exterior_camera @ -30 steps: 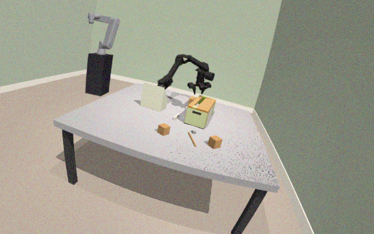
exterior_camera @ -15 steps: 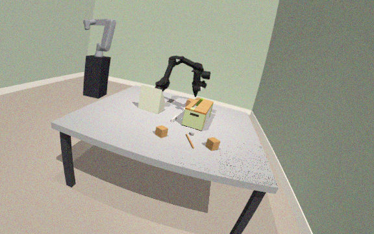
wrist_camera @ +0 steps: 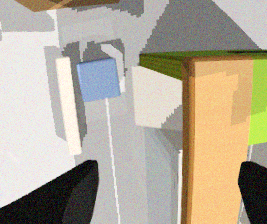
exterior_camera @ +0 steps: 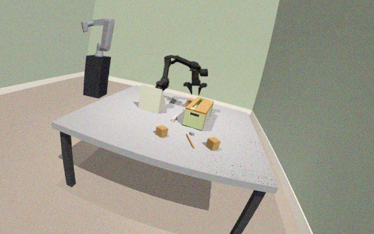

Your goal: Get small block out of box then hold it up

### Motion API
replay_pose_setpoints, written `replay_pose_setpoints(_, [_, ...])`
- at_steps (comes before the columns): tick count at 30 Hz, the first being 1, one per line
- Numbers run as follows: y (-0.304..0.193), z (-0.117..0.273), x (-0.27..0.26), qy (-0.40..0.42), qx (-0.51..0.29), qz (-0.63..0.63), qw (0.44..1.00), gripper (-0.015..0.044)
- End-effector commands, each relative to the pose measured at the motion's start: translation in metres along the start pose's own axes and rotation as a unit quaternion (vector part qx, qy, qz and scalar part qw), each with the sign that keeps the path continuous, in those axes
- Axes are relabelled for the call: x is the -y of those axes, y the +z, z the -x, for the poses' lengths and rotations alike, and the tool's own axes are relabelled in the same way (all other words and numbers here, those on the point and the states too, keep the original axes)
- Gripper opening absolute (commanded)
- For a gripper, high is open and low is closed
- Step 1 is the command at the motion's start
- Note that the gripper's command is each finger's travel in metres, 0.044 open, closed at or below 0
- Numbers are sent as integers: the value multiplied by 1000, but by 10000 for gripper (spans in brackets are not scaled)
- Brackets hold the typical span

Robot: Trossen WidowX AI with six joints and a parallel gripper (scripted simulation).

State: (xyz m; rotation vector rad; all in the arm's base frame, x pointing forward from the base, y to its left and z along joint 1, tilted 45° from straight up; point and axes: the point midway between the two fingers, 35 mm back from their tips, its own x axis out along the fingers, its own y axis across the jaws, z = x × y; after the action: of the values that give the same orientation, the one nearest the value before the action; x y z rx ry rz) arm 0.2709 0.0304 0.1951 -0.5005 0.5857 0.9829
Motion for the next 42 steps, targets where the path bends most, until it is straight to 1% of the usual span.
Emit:
replay_pose_setpoints(1, [16,8,-12,-53,-47,502,862,285])
replay_pose_setpoints(8, [24,13,-15,-64,-79,709,697,285])
replay_pose_setpoints(9, [25,13,-15,-64,-81,721,685,285])
replay_pose_setpoints(25, [25,12,-15,-64,-82,725,681,285])
replay_pose_setpoints(27, [24,-3,-15,-62,-83,725,681,285])
replay_pose_setpoints(33, [25,-72,-30,-66,-81,725,681,285])
replay_pose_setpoints(35, [25,-78,-33,-68,-80,724,681,285])
replay_pose_setpoints(42, [25,-84,-33,-67,-80,724,681,285])
